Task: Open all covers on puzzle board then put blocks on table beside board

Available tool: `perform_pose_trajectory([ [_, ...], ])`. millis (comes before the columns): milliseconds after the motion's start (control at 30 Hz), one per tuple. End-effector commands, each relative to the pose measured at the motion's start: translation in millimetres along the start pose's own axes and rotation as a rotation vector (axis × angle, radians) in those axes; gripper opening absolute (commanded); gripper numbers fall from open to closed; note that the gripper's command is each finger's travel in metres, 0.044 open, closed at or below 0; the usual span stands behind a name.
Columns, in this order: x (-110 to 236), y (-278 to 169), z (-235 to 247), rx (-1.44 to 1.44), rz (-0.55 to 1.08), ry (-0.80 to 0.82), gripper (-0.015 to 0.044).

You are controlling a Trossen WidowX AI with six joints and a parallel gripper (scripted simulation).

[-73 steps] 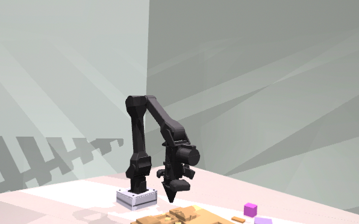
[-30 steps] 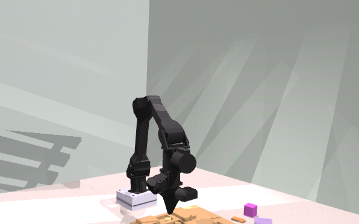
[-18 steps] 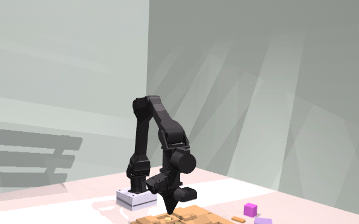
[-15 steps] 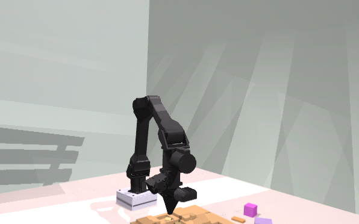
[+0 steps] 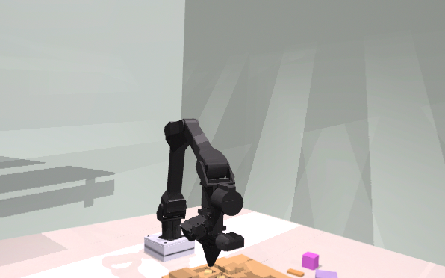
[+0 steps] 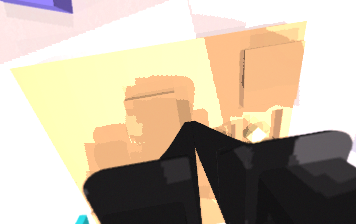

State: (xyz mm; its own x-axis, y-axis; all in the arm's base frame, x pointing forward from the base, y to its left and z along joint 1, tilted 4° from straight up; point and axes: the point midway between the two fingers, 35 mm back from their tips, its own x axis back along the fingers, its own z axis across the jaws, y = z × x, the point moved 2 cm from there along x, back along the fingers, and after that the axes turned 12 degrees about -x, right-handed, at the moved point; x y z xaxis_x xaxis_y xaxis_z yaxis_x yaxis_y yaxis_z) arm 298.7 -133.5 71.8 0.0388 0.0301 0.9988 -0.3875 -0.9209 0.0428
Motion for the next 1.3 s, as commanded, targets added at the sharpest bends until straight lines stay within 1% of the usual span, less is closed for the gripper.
perform_pose_trajectory([
  [0, -4, 1, 0, -0.006, -0.003, -0.001, 0.0000],
  [1267, -41, 1, 1, -0.006, -0.003, -0.001, 0.0000],
])
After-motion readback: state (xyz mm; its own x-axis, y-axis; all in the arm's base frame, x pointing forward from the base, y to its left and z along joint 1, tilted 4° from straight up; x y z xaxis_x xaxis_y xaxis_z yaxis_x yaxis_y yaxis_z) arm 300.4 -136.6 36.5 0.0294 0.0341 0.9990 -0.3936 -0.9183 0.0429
